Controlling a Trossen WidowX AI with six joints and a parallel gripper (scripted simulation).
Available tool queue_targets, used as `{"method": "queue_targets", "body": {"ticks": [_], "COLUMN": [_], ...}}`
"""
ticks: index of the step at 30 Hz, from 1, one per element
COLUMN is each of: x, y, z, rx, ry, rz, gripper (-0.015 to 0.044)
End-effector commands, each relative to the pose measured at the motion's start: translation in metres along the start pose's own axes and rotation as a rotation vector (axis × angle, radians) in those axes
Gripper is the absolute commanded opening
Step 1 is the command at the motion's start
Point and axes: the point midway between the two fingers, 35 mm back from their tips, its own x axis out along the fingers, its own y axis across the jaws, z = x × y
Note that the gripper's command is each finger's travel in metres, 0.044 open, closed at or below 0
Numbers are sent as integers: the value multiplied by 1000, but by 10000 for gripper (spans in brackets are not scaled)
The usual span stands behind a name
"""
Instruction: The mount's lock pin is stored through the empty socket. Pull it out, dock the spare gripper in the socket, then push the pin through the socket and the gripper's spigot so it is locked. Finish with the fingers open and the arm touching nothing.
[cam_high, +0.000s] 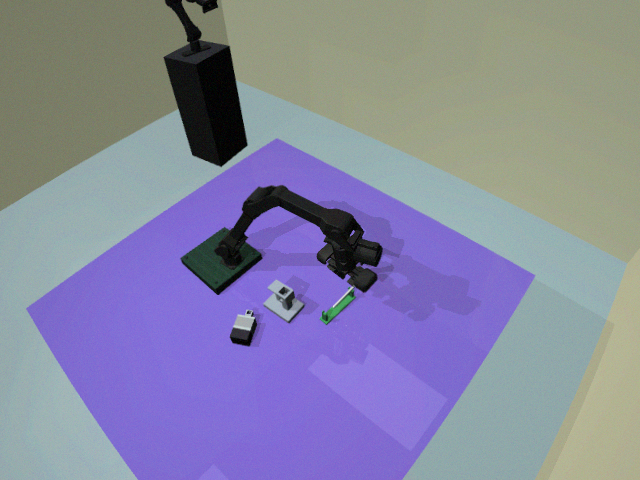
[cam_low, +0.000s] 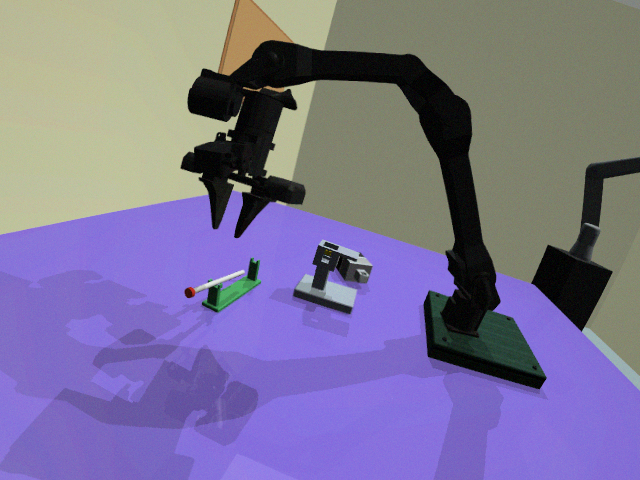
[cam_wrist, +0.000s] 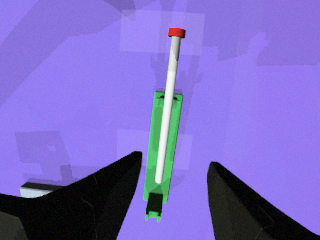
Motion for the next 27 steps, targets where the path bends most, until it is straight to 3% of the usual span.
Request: {"method": "queue_targets", "body": {"ticks": [1, 27], "x": [33, 72], "y": [4, 6], "z": [-6, -10], "rx": [1, 1], "ry": [9, 9], "rz": [24, 24], "gripper": [180, 180]}}
